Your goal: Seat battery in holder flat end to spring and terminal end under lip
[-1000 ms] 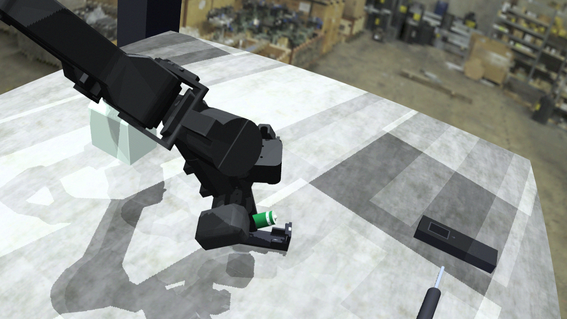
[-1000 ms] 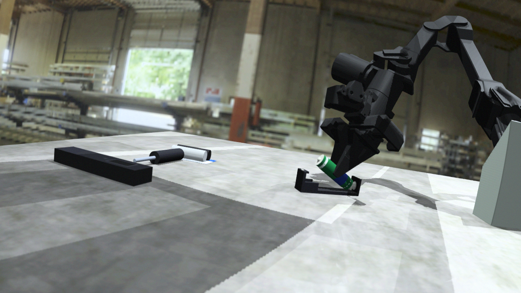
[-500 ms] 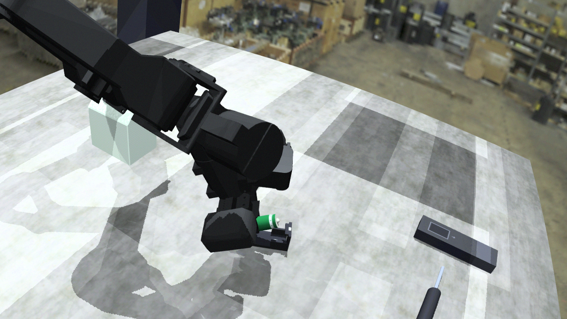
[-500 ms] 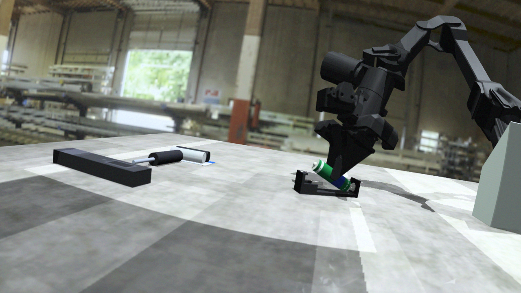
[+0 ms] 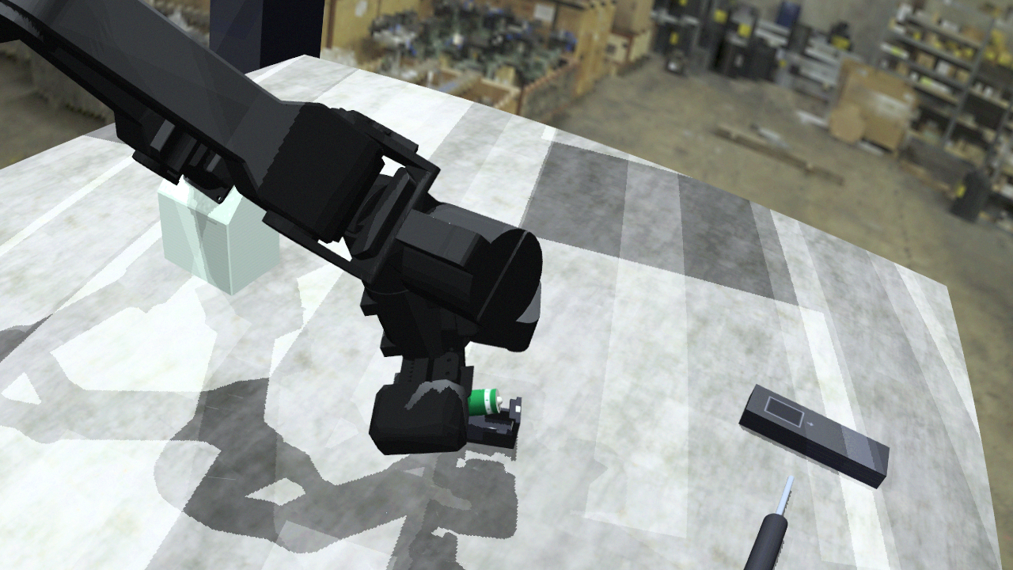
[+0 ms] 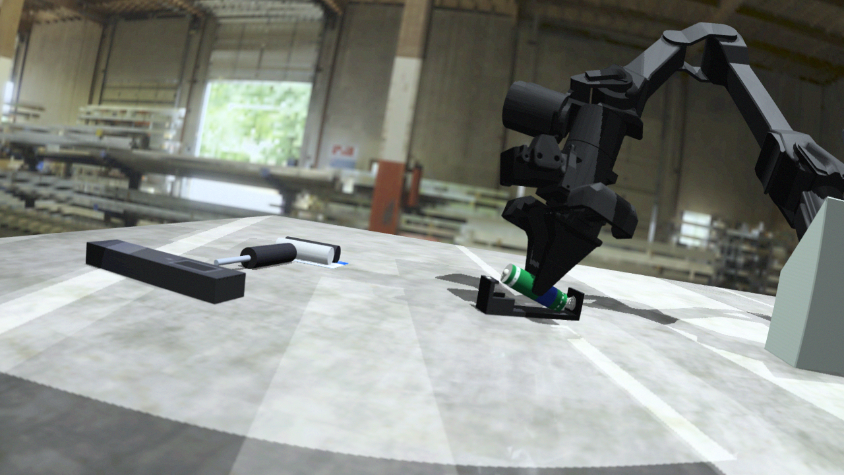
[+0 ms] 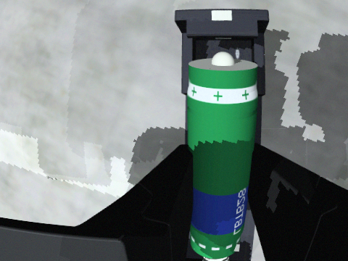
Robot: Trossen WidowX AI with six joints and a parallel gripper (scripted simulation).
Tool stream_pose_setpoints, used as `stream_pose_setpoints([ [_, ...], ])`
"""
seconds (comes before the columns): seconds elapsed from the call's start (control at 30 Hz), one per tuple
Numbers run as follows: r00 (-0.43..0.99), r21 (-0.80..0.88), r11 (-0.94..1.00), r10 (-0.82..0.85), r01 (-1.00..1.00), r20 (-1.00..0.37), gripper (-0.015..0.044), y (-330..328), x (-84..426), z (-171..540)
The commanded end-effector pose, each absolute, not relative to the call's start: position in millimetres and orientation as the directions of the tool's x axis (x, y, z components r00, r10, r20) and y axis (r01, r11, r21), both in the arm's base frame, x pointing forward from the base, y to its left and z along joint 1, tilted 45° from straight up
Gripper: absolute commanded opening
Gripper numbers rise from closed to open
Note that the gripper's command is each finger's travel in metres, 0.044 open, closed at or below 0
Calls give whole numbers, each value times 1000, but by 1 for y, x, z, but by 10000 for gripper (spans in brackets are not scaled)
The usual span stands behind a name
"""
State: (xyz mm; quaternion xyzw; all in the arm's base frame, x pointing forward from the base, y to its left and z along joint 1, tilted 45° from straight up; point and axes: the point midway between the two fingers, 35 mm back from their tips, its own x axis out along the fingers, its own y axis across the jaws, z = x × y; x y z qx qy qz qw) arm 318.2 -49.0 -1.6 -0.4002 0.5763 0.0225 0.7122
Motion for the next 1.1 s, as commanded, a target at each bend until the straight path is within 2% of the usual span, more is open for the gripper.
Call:
stream_pose_setpoints([
  [0.0, 293, -535, 686, -449, -493, -844, 63, -52, 315, -7],
  [1.07, 129, -522, 710, -530, -473, -838, 63, -53, 320, -9],
])
